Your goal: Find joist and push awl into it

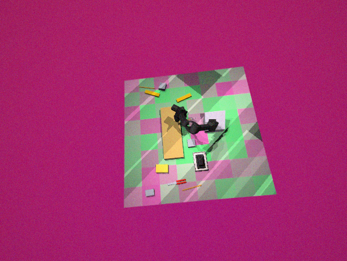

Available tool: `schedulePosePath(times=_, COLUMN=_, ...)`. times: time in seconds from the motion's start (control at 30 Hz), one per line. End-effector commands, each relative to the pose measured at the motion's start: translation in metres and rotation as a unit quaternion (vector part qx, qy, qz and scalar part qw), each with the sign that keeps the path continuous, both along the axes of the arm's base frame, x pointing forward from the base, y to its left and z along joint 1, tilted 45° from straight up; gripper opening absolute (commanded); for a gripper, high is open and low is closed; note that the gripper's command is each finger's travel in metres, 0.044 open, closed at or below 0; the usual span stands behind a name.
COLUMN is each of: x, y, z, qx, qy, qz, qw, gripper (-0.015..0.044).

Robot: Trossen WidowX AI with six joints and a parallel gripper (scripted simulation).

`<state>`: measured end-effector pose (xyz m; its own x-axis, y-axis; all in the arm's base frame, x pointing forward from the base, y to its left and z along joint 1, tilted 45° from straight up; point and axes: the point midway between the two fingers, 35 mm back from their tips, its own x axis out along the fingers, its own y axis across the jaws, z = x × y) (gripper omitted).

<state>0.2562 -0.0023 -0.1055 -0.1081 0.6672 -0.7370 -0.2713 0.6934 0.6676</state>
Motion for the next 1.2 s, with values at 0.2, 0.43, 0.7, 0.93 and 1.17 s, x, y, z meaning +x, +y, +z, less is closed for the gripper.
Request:
schedulePosePath(times=0.2, x=-0.007, y=0.015, z=-0.014, qx=0.006, qy=0.011, qz=0.001, qw=1.000, gripper=0.0440)
schedulePosePath(times=0.43, x=-0.008, y=0.023, z=-0.022, qx=0.007, qy=0.011, qz=0.001, qw=1.000, gripper=0.0440)
schedulePosePath(times=0.7, x=-0.008, y=0.025, z=-0.023, qx=0.007, qy=0.011, qz=0.001, qw=1.000, gripper=0.0440)
schedulePosePath(times=0.93, x=-0.008, y=0.025, z=-0.023, qx=0.007, qy=0.011, qz=0.001, qw=1.000, gripper=0.0414)
schedulePosePath(times=1.17, x=-0.008, y=0.025, z=-0.023, qx=0.007, qy=0.011, qz=0.001, qw=1.000, gripper=0.0230)
